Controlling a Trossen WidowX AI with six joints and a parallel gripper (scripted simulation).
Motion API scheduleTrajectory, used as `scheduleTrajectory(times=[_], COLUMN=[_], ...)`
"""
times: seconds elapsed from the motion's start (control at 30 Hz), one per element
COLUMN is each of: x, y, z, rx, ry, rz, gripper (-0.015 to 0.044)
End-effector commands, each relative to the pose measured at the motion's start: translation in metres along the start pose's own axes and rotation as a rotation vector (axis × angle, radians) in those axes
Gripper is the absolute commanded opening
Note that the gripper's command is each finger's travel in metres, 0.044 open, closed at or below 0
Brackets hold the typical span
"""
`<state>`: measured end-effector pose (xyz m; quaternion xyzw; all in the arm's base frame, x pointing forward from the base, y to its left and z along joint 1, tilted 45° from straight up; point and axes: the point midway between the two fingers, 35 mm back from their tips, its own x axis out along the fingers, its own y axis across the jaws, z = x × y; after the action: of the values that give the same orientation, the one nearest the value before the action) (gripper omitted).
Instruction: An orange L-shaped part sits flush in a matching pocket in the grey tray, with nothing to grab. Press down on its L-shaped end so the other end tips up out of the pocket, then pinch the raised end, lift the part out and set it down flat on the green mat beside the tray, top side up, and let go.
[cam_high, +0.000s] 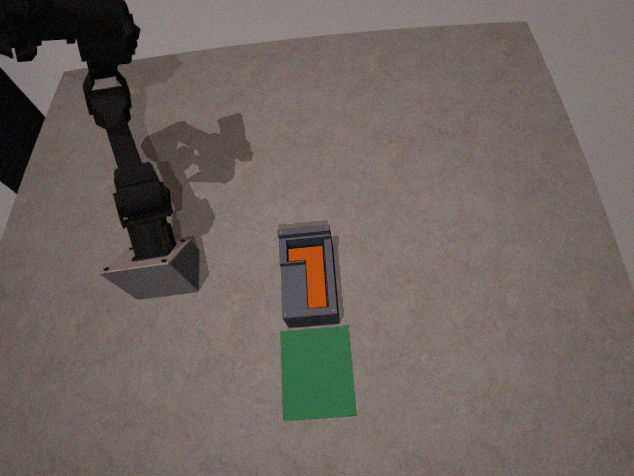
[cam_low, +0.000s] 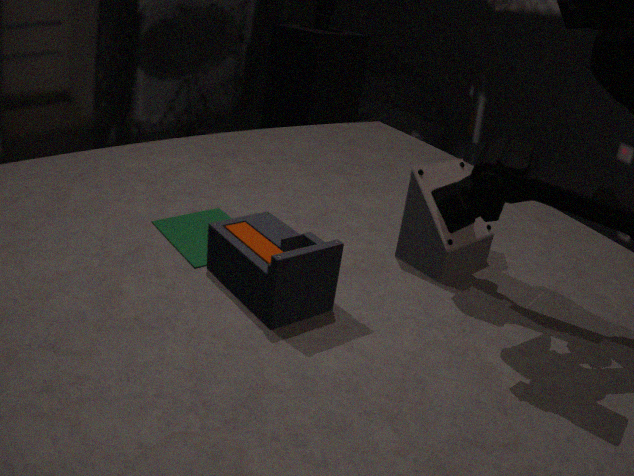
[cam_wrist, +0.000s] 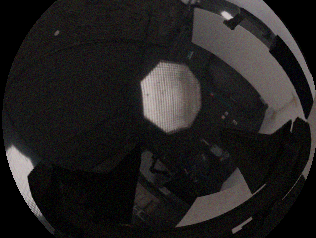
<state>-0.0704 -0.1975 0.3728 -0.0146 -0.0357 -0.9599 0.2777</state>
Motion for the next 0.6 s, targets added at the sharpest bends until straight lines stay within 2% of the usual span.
scheduleTrajectory(times=[0.0, 0.1, 0.23, 0.4, 0.57], x=[0.000, -0.004, -0.029, -0.076, -0.134], y=[0.004, 0.042, 0.122, 0.188, 0.218], z=[0.000, -0.005, -0.036, -0.093, -0.161], rx=[-0.014, -0.158, -0.475, -0.786, -1.076], ry=[-0.004, -0.020, -0.031, 0.010, 0.110], rz=[0.018, 0.155, 0.486, 0.862, 1.223], gripper=[0.0374, 0.0295, 0.0190, 0.0180, 0.0180])
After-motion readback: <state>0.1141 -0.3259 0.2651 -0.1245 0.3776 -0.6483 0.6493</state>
